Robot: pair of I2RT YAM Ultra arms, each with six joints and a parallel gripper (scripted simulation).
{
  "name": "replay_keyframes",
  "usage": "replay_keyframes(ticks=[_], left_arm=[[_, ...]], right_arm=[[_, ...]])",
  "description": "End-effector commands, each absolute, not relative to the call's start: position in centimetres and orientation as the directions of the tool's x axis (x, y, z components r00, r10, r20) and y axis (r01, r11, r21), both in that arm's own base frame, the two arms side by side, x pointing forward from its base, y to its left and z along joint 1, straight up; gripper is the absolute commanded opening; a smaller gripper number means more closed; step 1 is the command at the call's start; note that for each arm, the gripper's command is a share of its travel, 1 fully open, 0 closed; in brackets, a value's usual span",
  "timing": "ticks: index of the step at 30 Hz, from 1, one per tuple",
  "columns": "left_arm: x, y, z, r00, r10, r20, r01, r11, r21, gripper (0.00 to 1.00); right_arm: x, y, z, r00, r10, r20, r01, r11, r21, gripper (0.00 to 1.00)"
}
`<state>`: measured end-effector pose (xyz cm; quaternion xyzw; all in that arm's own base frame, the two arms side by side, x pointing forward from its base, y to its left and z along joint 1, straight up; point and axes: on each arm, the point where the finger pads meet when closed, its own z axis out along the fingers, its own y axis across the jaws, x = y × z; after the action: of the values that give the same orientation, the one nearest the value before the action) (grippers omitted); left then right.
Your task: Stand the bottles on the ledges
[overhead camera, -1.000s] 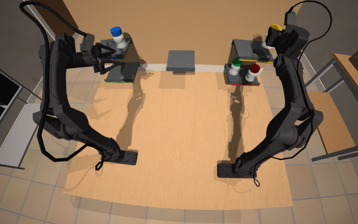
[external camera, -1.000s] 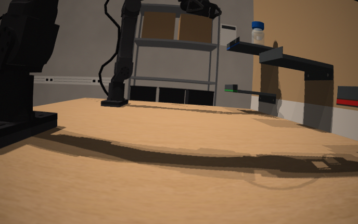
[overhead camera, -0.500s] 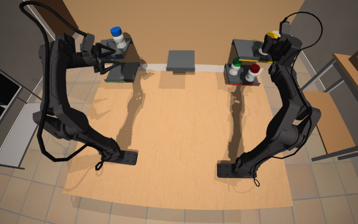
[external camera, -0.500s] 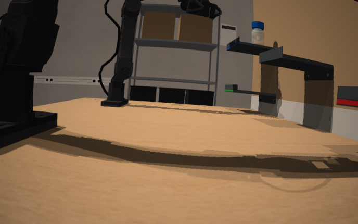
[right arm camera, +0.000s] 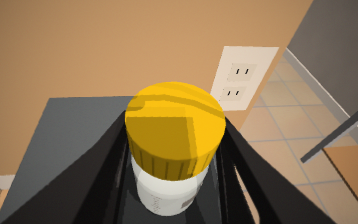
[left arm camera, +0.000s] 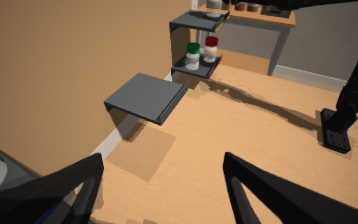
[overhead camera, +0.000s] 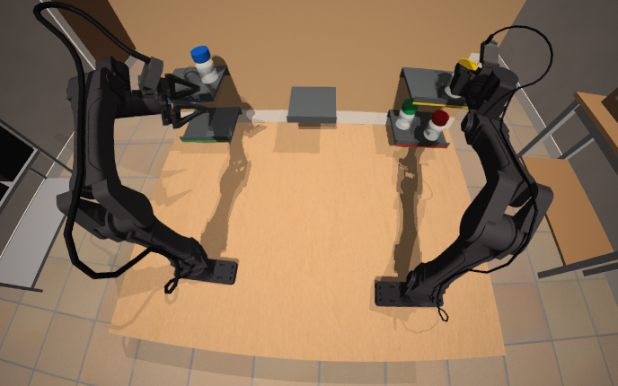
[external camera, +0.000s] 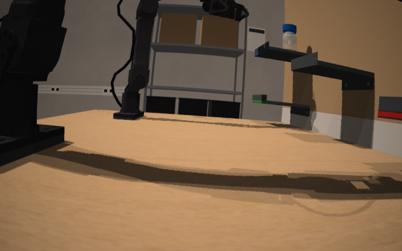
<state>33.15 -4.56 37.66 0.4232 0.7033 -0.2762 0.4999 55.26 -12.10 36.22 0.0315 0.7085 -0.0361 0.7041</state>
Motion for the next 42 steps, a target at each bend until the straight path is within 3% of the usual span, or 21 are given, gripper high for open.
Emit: replay_keyframes(ticks=[1, 3, 19, 32, 38, 39, 41, 42], left_arm=[[33.0, -4.7, 38.7, -0.116, 0.307, -0.945, 0.876, 0.480, 0.048, 0.87], [33.0, -4.7, 38.7, -0.116, 0.307, -0.945, 0.876, 0.480, 0.048, 0.87], [33.0, -4.7, 38.7, -0.116, 0.307, -0.945, 0.876, 0.480, 0.048, 0.87], [33.0, -4.7, 38.7, -0.116, 0.307, -0.945, 0.876, 0.480, 0.048, 0.87], [33.0, -4.7, 38.7, -0.116, 0.307, -0.945, 0.876, 0.480, 0.048, 0.87], [33.1, -4.7, 39.0, -0.108, 0.315, -0.943, 0.873, 0.483, 0.061, 0.99], [33.8, -4.1, 38.2, -0.128, 0.342, -0.931, 0.858, 0.509, 0.070, 1.00], [34.0, -4.0, 38.0, -0.131, 0.361, -0.923, 0.849, 0.521, 0.084, 1.00]], right_arm=[[54.5, -11.9, 39.5, 0.078, -0.024, -0.997, 0.098, 0.995, -0.017, 0.50], [54.5, -11.9, 39.5, 0.078, -0.025, -0.997, 0.098, 0.995, -0.017, 0.70], [52.0, -12.1, 39.7, 0.093, -0.022, -0.995, 0.100, 0.995, -0.013, 0.70], [43.7, -11.3, 38.0, 0.044, -0.013, -0.999, 0.100, 0.995, -0.008, 0.70], [44.0, -11.0, 39.0, 0.072, -0.032, -0.997, 0.099, 0.995, -0.025, 0.70], [43.9, -11.0, 39.2, 0.076, -0.030, -0.997, 0.100, 0.995, -0.023, 0.81], [43.6, -10.8, 39.8, 0.112, -0.026, -0.993, 0.099, 0.995, -0.015, 1.00], [43.5, -10.5, 39.9, 0.127, -0.026, -0.992, 0.098, 0.995, -0.014, 1.00]])
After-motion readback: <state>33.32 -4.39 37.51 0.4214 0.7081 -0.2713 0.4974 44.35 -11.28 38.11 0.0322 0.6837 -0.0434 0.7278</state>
